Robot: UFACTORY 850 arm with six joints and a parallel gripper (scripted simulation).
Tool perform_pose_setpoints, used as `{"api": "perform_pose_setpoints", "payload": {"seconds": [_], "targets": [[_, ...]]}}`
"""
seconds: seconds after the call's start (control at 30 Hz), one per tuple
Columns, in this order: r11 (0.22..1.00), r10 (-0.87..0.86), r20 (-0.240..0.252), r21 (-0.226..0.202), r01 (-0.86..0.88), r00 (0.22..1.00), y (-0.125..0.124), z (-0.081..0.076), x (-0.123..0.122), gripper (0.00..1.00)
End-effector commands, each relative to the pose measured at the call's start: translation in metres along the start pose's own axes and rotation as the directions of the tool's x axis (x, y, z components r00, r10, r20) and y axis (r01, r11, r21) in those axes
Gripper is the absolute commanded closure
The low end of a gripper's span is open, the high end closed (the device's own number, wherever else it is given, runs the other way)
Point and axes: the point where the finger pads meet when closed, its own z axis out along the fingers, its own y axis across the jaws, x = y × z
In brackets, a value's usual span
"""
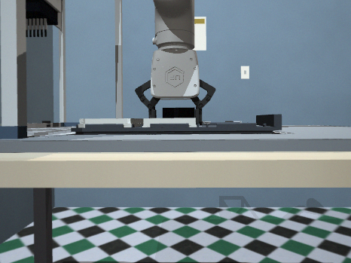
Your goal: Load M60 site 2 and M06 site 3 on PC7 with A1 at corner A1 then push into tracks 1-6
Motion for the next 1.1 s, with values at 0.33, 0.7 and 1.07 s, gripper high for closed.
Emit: {"api": "perform_pose_setpoints", "payload": {"seconds": [0.33,0.7,1.07], "targets": [[1.000,0.000,0.000,0.002,0.000,1.000,-0.001,-0.001,-0.006,0.00],[1.000,0.000,0.000,0.002,0.000,1.000,-0.001,-0.001,-0.010,0.00],[1.000,0.000,0.000,0.002,0.000,1.000,-0.001,-0.001,-0.016,0.00]]}}
